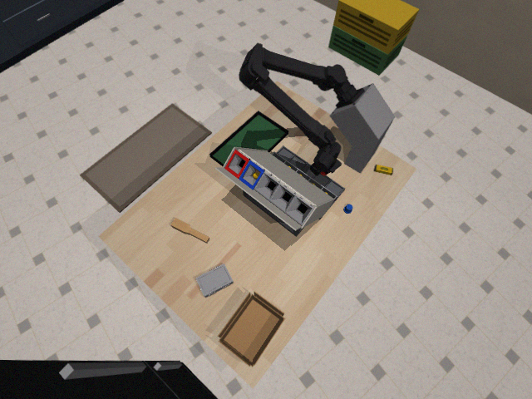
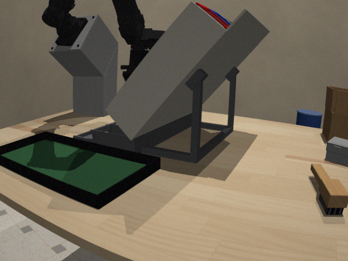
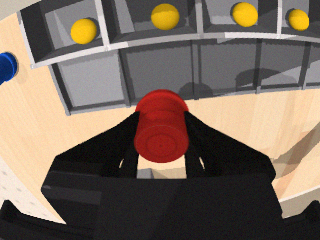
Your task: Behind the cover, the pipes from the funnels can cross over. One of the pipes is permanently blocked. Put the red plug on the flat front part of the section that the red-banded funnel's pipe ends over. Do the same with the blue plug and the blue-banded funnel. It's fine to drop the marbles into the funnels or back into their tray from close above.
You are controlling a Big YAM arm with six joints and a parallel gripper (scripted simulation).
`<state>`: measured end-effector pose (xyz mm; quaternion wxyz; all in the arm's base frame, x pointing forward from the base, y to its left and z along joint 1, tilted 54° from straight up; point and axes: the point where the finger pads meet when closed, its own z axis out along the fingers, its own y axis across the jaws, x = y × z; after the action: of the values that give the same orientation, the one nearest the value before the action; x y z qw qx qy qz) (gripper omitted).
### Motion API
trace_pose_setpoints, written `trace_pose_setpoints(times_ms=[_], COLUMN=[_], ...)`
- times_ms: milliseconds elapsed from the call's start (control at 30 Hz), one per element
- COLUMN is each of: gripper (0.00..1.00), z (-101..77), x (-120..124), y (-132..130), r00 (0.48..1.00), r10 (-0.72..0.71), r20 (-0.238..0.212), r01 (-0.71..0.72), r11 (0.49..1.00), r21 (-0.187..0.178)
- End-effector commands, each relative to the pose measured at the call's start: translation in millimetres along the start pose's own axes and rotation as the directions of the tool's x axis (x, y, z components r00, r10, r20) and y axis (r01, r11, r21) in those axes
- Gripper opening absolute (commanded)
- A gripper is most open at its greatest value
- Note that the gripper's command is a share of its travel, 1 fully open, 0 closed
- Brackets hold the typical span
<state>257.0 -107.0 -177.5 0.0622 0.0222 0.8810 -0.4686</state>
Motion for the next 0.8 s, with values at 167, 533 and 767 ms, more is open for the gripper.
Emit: trace_pose_setpoints(times_ms=[167, 533, 767], gripper=[0.00, 0.00, 0.00], z=[51.2, 50.6, 50.3], x=[0.6, 4.1, 5.9], y=[2.2, 1.2, 0.6], r00=[0.997, 0.995, 0.993], r10=[-0.072, -0.099, -0.112], r20=[0.025, 0.028, 0.030], r01=[0.072, 0.099, 0.113], r11=[0.997, 0.995, 0.993], r21=[-0.011, -0.032, -0.042])
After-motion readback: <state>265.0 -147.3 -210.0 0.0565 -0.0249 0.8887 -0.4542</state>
